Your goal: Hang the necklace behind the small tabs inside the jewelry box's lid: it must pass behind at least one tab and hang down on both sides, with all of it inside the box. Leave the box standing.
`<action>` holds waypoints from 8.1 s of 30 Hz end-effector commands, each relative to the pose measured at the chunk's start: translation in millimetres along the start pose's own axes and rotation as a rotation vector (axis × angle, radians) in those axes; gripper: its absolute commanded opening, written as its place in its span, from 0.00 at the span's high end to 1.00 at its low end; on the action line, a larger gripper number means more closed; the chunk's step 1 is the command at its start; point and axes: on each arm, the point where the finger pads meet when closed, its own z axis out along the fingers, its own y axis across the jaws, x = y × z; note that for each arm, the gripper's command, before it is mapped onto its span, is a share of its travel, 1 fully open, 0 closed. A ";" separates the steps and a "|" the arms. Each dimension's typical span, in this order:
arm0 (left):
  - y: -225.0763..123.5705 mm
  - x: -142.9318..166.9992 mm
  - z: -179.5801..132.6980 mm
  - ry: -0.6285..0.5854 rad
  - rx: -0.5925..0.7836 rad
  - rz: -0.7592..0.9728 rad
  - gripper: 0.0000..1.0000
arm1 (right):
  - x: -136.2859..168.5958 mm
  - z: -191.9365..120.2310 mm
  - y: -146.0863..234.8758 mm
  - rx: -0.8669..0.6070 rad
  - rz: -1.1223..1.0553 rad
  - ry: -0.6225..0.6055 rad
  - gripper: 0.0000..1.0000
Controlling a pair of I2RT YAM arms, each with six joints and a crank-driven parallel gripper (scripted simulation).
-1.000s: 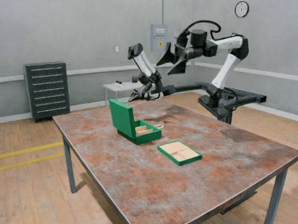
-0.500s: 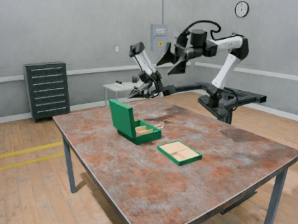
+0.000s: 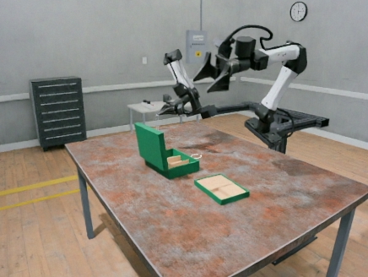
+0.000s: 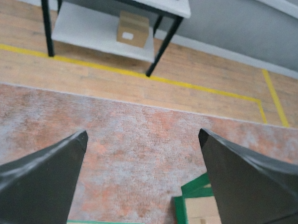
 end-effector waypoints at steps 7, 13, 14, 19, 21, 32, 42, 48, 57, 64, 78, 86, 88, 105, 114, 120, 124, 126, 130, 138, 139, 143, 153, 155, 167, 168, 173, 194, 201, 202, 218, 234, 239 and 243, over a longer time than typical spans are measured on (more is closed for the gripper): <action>-3.8 -40.3 -2.8 -0.105 0.024 0.017 0.00 | -4.5 -5.2 -15.6 0.012 0.037 0.006 1.00; -3.8 -40.3 -2.8 -0.105 0.024 0.017 0.00 | -4.6 -1.7 -16.8 0.018 0.046 -0.011 1.00; -3.8 -40.3 -2.8 -0.105 0.024 0.017 0.00 | -4.6 -1.7 -16.8 0.018 0.046 -0.011 1.00; -3.8 -40.3 -2.8 -0.105 0.024 0.017 0.00 | -3.7 -1.9 -17.3 0.020 0.048 -0.007 1.00; -3.8 -40.3 -2.8 -0.105 0.024 0.017 0.00 | -3.7 -1.9 -17.3 0.020 0.048 -0.007 1.00; -3.8 -40.3 -2.8 -0.105 0.024 0.017 0.00 | -5.8 -5.2 -21.0 0.027 0.046 -0.001 1.00; -3.8 -40.3 -2.8 -0.105 0.024 0.017 0.00 | -2.7 -14.1 -22.8 -0.025 -0.006 0.012 1.00; -3.8 -40.3 -2.8 -0.105 0.024 0.017 0.00 | -2.3 -17.5 -30.8 -0.009 0.004 0.009 1.00; -3.8 -40.3 -2.8 -0.105 0.024 0.017 0.00 | -5.6 -15.6 -39.9 0.025 0.039 -0.013 1.00; -3.8 -40.3 -2.8 -0.105 0.024 0.017 0.00 | -3.5 -15.5 -39.9 0.024 0.041 -0.003 1.00; -3.8 -40.3 -2.8 -0.105 0.024 0.017 0.00 | -9.5 -13.7 -35.0 0.005 0.014 -0.004 1.00; -3.8 -40.3 -2.8 -0.105 0.024 0.017 0.00 | -27.9 -3.3 -40.1 -0.016 -0.007 -0.012 1.00; -3.8 -40.3 -2.8 -0.105 0.024 0.017 0.00 | -30.3 -2.0 -41.1 -0.016 -0.008 -0.013 1.00; -3.8 -40.3 -2.8 -0.105 0.024 0.017 0.00 | -68.4 17.3 -52.3 -0.034 -0.037 -0.027 1.00; -3.8 -40.3 -2.8 -0.105 0.024 0.017 0.00 | -88.7 27.5 -58.6 -0.036 -0.044 -0.028 1.00; -3.8 -40.3 -2.8 -0.105 0.024 0.017 0.00 | -104.0 35.1 -63.2 -0.035 -0.045 -0.025 1.00; -3.8 -40.3 -2.8 -0.105 0.024 0.017 0.00 | -101.3 39.9 -67.0 -0.033 -0.031 -0.009 1.00; -3.8 -40.3 -2.8 -0.105 0.024 0.017 0.00 | -113.8 39.5 -67.0 -0.031 -0.043 -0.025 1.00; -3.8 -40.3 -2.8 -0.105 0.024 0.017 0.00 | -124.6 45.2 -69.1 -0.031 -0.044 -0.022 1.00; -3.8 -40.3 -2.8 -0.105 0.024 0.017 0.00 | -145.1 55.3 -74.8 -0.025 -0.038 -0.016 1.00; -3.8 -40.3 -2.8 -0.105 0.024 0.017 0.00 | -145.1 55.3 -74.8 -0.025 -0.038 -0.016 1.00; -3.8 -40.3 -2.8 -0.105 0.024 0.017 0.00 | -149.8 59.9 -76.8 -0.024 -0.032 -0.007 1.00; -3.8 -40.3 -2.8 -0.105 0.024 0.017 0.00 | -178.8 71.3 -84.8 -0.008 -0.015 -0.005 1.00; -3.8 -40.3 -2.8 -0.105 0.024 0.017 0.00 | -183.7 74.0 -85.6 -0.006 -0.012 -0.002 1.00; -3.8 -40.3 -2.8 -0.105 0.024 0.017 0.00 | -209.8 85.6 -92.7 0.011 0.013 0.006 1.00; -3.8 -40.3 -2.8 -0.105 0.024 0.017 0.00 | -210.4 87.0 -93.9 0.013 0.018 0.010 1.00; -3.8 -40.3 -2.8 -0.105 0.024 0.017 0.00 | -208.0 90.6 -99.7 0.020 0.035 0.019 1.00; -3.8 -40.3 -2.8 -0.105 0.024 0.017 0.00 | -207.2 91.4 -88.1 0.022 0.013 -0.008 1.00; -3.8 -40.3 -2.8 -0.105 0.024 0.017 0.00 | -208.1 99.5 -84.2 0.056 0.061 -0.006 1.00; -3.8 -40.3 -2.8 -0.105 0.024 0.017 0.00 | -206.8 99.3 -77.5 0.049 0.050 -0.006 1.00; -3.8 -40.3 -2.8 -0.105 0.024 0.017 0.00 | -202.5 99.8 -94.4 0.073 0.079 -0.003 1.00; -3.8 -40.3 -2.8 -0.105 0.024 0.017 0.00 | -210.6 109.1 -84.6 0.068 0.074 -0.004 1.00; -3.8 -40.3 -2.8 -0.105 0.024 0.017 0.00 | -209.8 112.9 -84.9 0.078 0.086 -0.004 1.00; -3.8 -40.3 -2.7 -0.105 0.024 0.017 0.00 | -207.8 113.4 -88.5 0.065 0.068 -0.005 1.00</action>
